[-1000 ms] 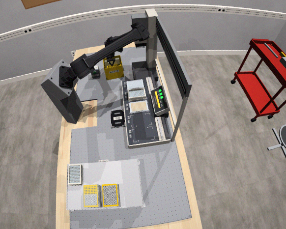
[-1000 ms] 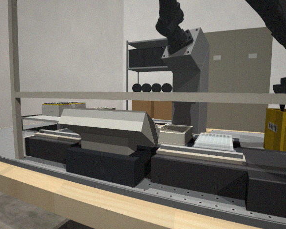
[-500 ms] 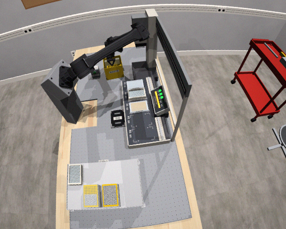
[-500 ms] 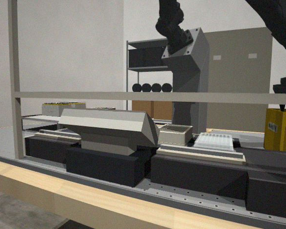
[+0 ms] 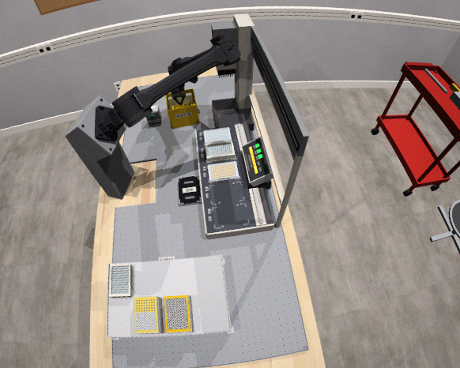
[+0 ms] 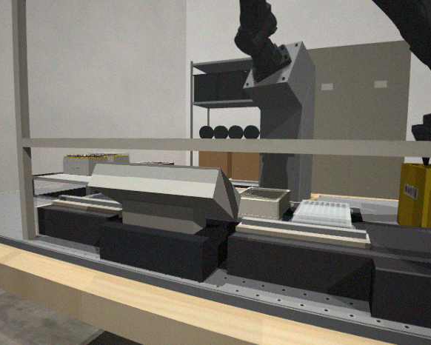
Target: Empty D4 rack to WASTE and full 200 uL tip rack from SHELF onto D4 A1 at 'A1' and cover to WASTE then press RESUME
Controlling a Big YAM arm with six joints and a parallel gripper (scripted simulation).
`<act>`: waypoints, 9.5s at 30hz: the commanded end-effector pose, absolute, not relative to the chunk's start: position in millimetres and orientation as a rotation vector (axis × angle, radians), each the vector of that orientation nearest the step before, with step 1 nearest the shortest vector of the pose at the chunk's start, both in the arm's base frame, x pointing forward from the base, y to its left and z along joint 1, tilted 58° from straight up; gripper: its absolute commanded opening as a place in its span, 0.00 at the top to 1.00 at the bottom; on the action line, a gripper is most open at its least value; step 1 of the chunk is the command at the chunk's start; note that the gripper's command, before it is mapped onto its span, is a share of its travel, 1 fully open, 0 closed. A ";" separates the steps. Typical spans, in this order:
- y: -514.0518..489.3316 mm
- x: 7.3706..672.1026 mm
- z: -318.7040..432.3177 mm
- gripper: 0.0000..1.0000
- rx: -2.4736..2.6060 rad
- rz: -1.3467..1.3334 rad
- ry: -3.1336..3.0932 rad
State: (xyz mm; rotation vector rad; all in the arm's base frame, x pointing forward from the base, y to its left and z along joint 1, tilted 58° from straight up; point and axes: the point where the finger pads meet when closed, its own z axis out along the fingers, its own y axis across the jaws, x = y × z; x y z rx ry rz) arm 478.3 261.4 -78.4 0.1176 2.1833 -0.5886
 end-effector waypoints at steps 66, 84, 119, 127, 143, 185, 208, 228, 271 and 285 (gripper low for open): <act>311.4 413.3 -25.1 0.00 0.127 -0.564 2.173; 311.4 413.3 -25.1 0.00 0.127 -0.564 2.173; 322.2 405.4 -9.6 0.00 0.307 -0.462 2.135; 310.2 400.2 -3.2 0.00 0.349 -0.445 2.125; 242.3 378.8 14.9 0.00 0.436 -0.411 2.108; 118.5 328.8 52.8 0.00 0.738 -0.236 1.999; 44.8 298.4 74.8 0.00 0.914 -0.135 1.920; -23.5 270.2 95.0 0.00 1.143 0.006 1.794; -166.9 222.7 159.6 0.00 1.571 0.332 1.409; -196.6 210.6 167.3 0.00 1.601 0.349 1.383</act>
